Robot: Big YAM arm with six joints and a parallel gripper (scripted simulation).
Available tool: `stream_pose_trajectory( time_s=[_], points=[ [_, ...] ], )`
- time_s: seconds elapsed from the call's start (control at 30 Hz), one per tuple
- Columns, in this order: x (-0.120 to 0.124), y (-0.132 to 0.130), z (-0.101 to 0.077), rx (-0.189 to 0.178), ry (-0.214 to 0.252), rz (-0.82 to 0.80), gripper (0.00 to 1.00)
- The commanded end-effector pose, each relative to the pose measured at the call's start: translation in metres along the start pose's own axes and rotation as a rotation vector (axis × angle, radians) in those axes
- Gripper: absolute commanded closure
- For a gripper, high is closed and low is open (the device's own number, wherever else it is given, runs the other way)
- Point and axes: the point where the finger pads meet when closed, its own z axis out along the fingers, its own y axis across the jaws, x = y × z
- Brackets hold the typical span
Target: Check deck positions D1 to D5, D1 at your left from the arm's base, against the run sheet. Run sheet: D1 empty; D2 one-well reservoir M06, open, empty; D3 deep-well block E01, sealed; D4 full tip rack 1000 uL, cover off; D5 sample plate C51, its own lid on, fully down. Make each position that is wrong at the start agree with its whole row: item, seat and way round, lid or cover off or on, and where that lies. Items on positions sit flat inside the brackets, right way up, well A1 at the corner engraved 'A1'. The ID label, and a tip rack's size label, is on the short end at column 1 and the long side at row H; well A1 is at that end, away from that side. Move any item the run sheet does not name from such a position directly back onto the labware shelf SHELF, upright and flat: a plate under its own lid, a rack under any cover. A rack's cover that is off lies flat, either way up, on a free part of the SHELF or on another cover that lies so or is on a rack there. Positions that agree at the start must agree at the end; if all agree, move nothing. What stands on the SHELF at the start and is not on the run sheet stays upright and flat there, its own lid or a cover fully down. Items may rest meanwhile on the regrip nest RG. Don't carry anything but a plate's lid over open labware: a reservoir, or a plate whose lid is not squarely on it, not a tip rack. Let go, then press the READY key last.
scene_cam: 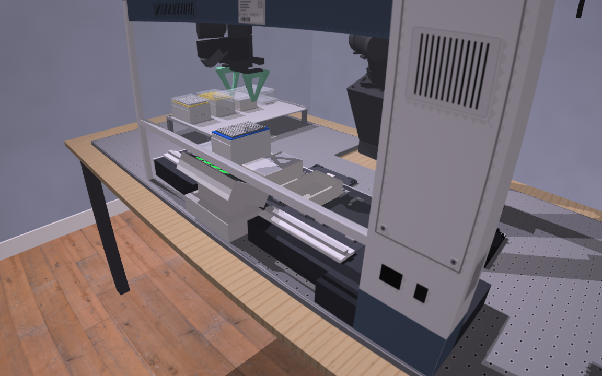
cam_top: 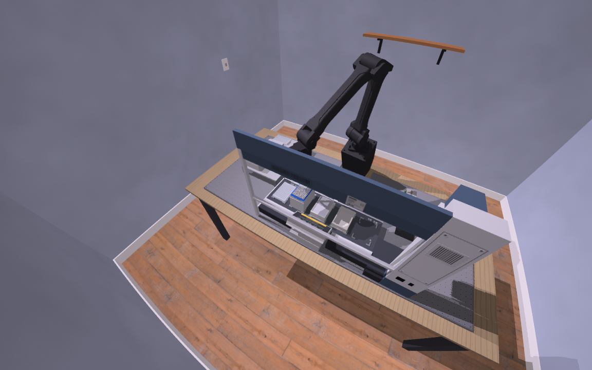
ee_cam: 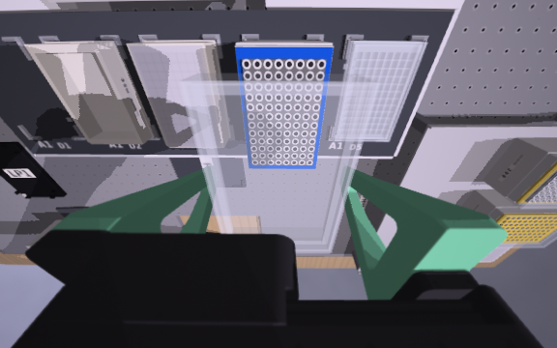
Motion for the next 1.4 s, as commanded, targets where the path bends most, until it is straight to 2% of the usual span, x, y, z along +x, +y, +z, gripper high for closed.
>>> stream_pose_trajectory(
  time_s=[0.0, 0.2, 0.67, 0.77, 1.0, 1.1, 1.17, 1.37],
  points=[
    [-0.030, -0.014, -0.038, 0.039, -0.084, -0.007, 1.00],
    [-0.030, -0.012, -0.042, 0.034, -0.078, -0.009, 1.00],
    [-0.030, -0.011, -0.069, 0.038, -0.087, -0.014, 1.00],
    [-0.029, -0.012, -0.067, 0.034, -0.076, -0.008, 1.00],
    [-0.029, -0.011, -0.084, 0.039, -0.087, -0.014, 1.00],
    [-0.032, -0.013, -0.083, 0.044, -0.096, -0.012, 1.00],
    [-0.031, -0.013, -0.076, 0.036, -0.080, -0.009, 1.00],
    [-0.031, -0.013, -0.076, 0.037, -0.082, -0.009, 1.00]
  ],
)
